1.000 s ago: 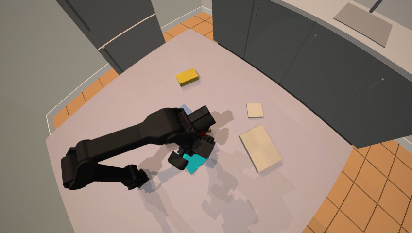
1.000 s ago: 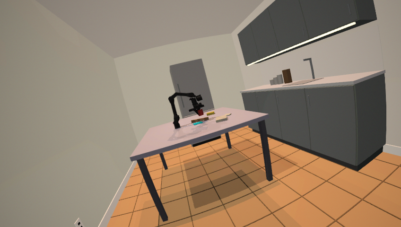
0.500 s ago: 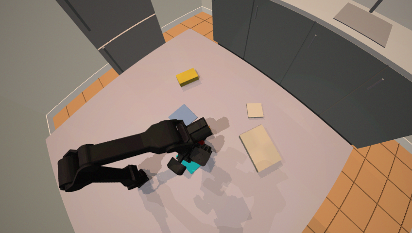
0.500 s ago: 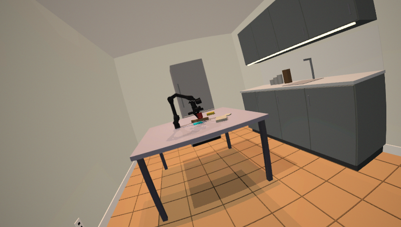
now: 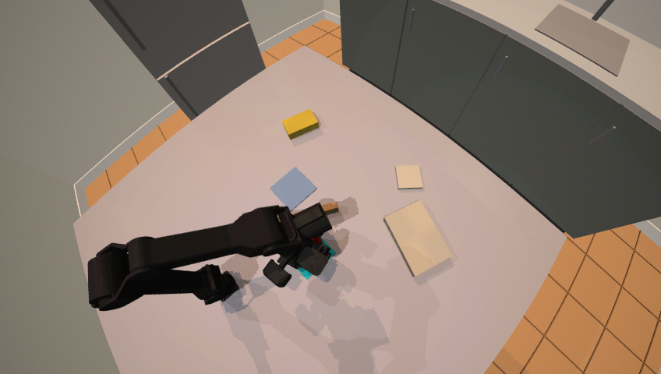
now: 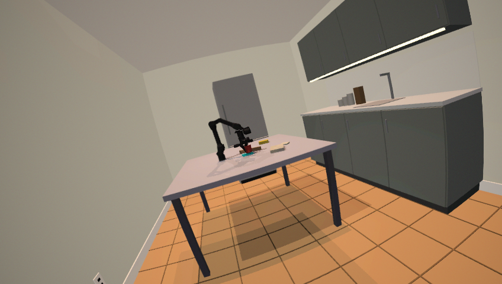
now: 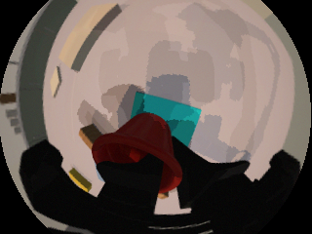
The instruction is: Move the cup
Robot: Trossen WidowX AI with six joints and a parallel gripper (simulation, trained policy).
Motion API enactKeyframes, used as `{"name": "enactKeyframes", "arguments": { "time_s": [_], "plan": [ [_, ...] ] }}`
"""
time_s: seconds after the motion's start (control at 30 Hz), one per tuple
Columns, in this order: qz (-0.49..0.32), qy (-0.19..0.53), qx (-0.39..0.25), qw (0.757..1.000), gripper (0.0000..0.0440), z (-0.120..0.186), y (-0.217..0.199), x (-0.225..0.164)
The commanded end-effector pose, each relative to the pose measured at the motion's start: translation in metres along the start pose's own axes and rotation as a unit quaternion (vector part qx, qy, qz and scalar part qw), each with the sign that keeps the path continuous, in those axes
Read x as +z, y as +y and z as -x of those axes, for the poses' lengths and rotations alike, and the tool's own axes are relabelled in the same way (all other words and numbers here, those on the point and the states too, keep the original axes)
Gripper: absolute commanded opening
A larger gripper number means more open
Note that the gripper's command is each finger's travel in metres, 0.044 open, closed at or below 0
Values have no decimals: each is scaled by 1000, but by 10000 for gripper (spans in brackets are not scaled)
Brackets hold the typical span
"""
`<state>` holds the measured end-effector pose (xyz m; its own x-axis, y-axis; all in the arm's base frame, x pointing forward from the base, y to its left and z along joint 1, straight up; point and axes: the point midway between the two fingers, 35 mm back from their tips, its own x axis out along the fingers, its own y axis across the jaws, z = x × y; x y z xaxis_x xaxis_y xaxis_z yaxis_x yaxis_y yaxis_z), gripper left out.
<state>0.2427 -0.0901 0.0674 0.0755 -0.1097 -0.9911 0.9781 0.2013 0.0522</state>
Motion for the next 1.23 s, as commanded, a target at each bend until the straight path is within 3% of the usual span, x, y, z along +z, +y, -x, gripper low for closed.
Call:
{"name": "enactKeyframes", "arguments": {
  "time_s": [0.0, 0.07, 0.23, 0.57, 1.0, 1.2],
  "plan": [
    [-10, -3, -1, 1000, 45, -7, -7, 0],
    [-14, -6, 5, 1000, 69, -8, -7, 2],
    [-27, -17, 32, 999, 180, -4, -3, 9],
    [-25, -22, 68, 997, 202, 8, -6, 7],
    [-33, -34, 105, 993, 279, 27, -12, 9],
    [-38, -43, 121, 991, 293, 41, -15, 13]
  ]
}}
